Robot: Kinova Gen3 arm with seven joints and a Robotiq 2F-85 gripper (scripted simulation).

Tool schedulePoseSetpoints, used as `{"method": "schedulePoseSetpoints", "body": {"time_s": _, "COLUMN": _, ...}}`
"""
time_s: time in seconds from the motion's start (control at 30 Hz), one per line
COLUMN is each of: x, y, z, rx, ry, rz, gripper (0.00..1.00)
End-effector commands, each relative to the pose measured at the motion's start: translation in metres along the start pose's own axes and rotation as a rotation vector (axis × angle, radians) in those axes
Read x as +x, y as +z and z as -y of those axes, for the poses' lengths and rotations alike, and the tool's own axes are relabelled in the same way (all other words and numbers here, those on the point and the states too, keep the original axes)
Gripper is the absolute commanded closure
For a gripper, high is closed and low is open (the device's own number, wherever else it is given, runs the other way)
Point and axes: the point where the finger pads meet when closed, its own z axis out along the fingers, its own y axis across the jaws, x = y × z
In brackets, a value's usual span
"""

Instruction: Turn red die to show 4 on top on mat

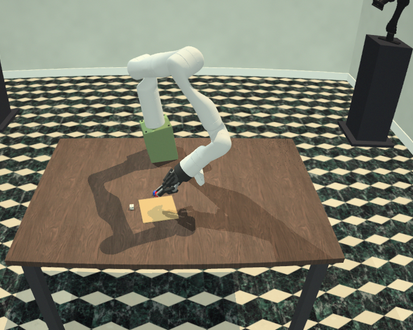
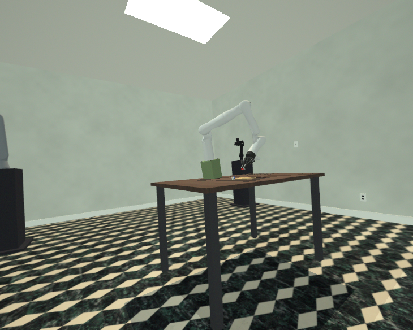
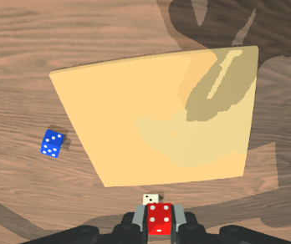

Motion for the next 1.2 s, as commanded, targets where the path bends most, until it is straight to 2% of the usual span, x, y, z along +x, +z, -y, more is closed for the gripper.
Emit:
{"method": "schedulePoseSetpoints", "body": {"time_s": 0.0, "x": -0.0037, "y": -0.0052, "z": -0.0034, "rx": -0.006, "ry": 0.008, "rz": -0.005, "gripper": 0.89}}
{"method": "schedulePoseSetpoints", "body": {"time_s": 0.5, "x": -0.0039, "y": -0.0049, "z": -0.0037, "rx": -0.006, "ry": 0.007, "rz": -0.019, "gripper": 0.89}}
{"method": "schedulePoseSetpoints", "body": {"time_s": 0.67, "x": -0.0044, "y": -0.0034, "z": -0.0043, "rx": -0.004, "ry": 0.006, "rz": -0.083, "gripper": 0.89}}
{"method": "schedulePoseSetpoints", "body": {"time_s": 0.73, "x": -0.0044, "y": -0.0034, "z": -0.0043, "rx": -0.004, "ry": 0.006, "rz": -0.083, "gripper": 0.89}}
{"method": "schedulePoseSetpoints", "body": {"time_s": 1.0, "x": -0.0060, "y": -0.0039, "z": -0.0040, "rx": -0.005, "ry": 0.006, "rz": -0.226, "gripper": 0.89}}
{"method": "schedulePoseSetpoints", "body": {"time_s": 1.17, "x": -0.0075, "y": -0.0049, "z": -0.0034, "rx": -0.007, "ry": 0.007, "rz": -0.267, "gripper": 0.89}}
